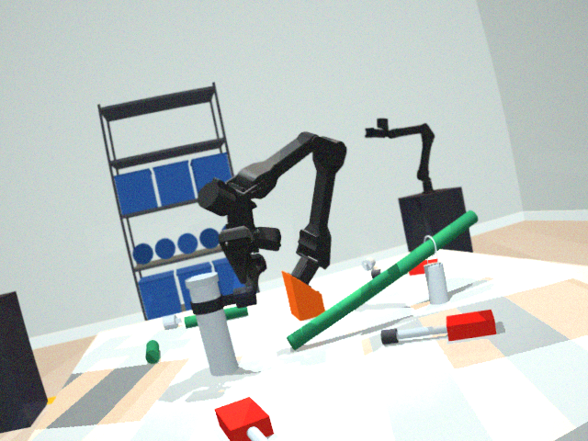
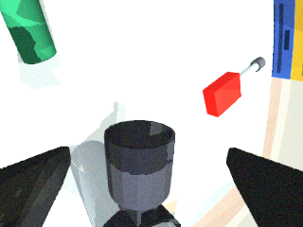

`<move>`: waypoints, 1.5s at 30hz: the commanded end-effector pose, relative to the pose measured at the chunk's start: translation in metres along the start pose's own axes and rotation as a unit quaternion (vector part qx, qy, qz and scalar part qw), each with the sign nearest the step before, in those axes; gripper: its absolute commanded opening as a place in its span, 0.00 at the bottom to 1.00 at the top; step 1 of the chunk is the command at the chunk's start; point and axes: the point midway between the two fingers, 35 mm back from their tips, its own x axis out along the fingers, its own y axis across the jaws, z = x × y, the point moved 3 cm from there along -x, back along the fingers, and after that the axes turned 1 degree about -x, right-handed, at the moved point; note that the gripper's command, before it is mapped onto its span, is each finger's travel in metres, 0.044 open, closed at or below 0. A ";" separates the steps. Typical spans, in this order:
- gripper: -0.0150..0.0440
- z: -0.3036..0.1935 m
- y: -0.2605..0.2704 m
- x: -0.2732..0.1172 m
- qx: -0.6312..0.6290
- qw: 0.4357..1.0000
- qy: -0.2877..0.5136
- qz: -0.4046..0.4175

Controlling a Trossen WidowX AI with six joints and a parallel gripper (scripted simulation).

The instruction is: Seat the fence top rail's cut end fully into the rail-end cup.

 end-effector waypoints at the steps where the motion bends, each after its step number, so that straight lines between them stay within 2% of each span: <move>1: 1.00 0.001 0.003 0.008 0.004 1.000 -0.003 0.003; 27: 1.00 0.003 0.004 0.046 0.004 1.000 -0.005 0.002; 40: 0.42 0.003 0.004 0.046 0.004 1.000 -0.005 0.002; 42: 0.40 0.003 0.004 0.046 0.004 1.000 -0.005 0.002; 45: 0.27 0.003 0.005 0.046 -0.003 1.000 -0.009 0.002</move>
